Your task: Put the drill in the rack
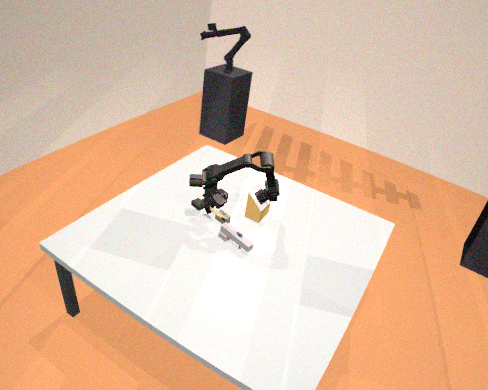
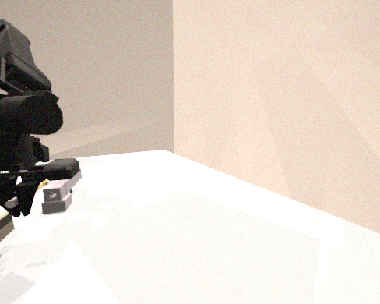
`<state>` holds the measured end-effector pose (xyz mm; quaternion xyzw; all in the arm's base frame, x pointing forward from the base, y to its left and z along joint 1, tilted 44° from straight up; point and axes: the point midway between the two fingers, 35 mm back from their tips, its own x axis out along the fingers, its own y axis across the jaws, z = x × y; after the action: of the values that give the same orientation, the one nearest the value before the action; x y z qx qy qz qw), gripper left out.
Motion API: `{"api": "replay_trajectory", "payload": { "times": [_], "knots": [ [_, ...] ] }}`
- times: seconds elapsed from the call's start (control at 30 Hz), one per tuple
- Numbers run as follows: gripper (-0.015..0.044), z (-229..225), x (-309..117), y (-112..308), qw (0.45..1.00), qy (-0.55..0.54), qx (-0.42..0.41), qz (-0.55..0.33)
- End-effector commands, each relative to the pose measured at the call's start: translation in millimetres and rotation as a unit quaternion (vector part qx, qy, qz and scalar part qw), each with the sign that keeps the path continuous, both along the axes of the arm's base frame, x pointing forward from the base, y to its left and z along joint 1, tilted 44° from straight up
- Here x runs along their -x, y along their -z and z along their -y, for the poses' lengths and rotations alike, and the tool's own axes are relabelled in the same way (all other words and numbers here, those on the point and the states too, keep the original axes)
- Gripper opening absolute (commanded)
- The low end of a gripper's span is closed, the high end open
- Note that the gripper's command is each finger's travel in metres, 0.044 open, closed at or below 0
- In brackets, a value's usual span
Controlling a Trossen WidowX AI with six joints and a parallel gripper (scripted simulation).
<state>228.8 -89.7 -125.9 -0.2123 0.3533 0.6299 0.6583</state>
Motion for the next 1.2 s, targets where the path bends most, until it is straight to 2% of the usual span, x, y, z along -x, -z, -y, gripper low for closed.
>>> {"api": "replay_trajectory", "payload": {
  "times": [0.0, 0.6, 1.17],
  "knots": [
    [0.0, 3.3, -0.6, -0.4, 1.0, -0.001, 0.003, 0.002],
    [0.0, 6.0, -0.6, -1.2, 1.0, -0.001, 0.003, 0.002],
    [0.0, 1.6, 28.2, 1.7, 1.0, -0.001, 0.003, 0.001]
  ]
}}
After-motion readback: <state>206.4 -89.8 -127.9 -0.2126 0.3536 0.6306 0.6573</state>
